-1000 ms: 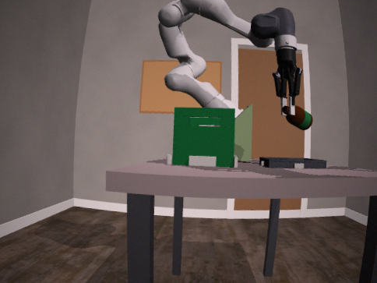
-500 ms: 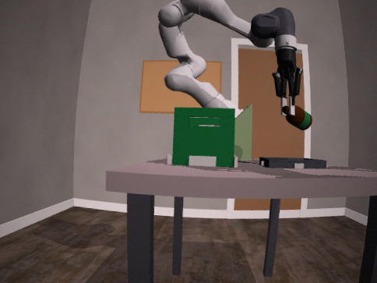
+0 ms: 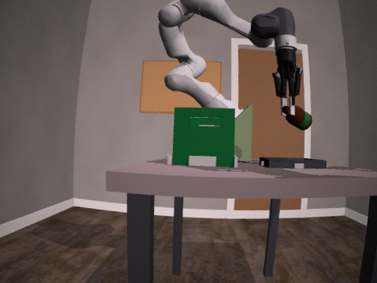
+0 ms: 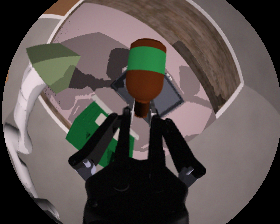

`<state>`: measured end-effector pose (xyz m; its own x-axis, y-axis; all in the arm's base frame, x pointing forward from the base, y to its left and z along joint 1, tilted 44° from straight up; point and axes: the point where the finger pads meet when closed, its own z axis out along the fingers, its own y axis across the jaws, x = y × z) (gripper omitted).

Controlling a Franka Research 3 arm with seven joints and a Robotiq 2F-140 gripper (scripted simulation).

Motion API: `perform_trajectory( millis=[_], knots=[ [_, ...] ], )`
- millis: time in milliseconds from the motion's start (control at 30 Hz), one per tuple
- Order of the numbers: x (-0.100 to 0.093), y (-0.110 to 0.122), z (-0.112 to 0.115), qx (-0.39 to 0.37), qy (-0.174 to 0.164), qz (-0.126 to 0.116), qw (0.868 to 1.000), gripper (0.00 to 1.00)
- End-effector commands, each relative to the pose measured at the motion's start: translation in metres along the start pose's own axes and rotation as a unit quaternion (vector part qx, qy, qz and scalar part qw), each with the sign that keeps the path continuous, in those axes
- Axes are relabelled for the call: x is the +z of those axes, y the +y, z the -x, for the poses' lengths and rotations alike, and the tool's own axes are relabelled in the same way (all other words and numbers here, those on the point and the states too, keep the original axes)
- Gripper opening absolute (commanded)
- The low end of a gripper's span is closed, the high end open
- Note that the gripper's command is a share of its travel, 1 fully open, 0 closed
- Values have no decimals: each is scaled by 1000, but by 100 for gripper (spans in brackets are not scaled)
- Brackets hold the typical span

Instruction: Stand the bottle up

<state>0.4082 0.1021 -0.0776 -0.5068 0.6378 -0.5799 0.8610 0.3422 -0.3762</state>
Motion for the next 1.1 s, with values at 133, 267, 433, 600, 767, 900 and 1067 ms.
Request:
perform_trajectory(
  millis=[133, 267, 433, 600, 767, 900, 1067],
  knots=[
    [-2, 2, 0, -10, 0, 3, 1000, 0],
    [-2, 2, 0, -29, 0, 3, 1000, 0],
    [-2, 2, 0, -51, 0, 2, 999, 0],
    [-2, 2, 0, -90, 0, 2, 996, 0],
    [-2, 2, 0, -120, 0, 3, 993, 0],
    [-2, 2, 0, -127, 0, 3, 992, 0],
    [-2, 2, 0, -131, 0, 3, 991, 0]
  ],
)
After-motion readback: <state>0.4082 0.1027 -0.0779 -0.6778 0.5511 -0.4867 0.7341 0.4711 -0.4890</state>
